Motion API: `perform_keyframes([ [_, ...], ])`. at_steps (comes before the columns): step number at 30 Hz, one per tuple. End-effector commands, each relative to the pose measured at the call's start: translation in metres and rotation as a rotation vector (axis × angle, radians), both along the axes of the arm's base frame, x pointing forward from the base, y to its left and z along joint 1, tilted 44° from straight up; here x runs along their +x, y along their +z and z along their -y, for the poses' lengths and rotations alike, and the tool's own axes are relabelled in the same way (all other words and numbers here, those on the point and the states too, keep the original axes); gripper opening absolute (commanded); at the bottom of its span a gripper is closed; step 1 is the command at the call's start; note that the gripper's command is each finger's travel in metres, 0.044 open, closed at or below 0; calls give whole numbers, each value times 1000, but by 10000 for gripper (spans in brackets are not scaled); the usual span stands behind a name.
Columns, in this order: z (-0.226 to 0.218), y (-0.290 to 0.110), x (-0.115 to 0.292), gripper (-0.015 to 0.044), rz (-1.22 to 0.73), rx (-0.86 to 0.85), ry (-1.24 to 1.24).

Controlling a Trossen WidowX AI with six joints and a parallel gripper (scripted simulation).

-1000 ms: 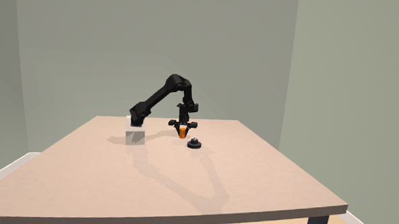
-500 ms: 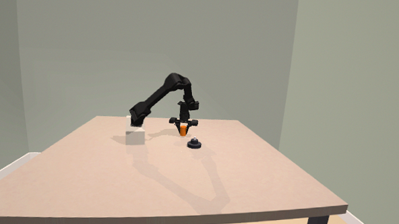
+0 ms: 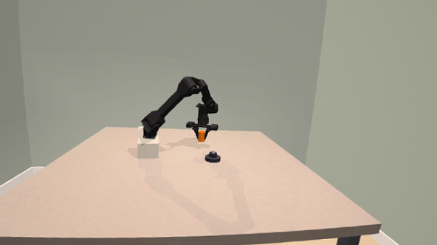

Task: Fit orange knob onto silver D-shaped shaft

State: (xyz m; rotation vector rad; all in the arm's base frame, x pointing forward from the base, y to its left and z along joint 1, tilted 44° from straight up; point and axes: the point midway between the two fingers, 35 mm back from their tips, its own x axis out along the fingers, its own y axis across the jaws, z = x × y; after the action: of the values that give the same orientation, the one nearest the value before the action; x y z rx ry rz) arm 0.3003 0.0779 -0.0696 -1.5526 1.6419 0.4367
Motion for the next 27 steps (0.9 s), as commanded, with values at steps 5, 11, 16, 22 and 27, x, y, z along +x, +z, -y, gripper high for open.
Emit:
perform_keyframes([
  [5,-23,21,1,0,16,4,-5],
  [11,-36,34,-1,0,16,-4,-9],
  [16,-47,46,-4,0,17,-11,-12],
  [22,-58,59,-8,0,18,-21,-16],
  [27,-57,59,-8,0,18,-21,-16],
])
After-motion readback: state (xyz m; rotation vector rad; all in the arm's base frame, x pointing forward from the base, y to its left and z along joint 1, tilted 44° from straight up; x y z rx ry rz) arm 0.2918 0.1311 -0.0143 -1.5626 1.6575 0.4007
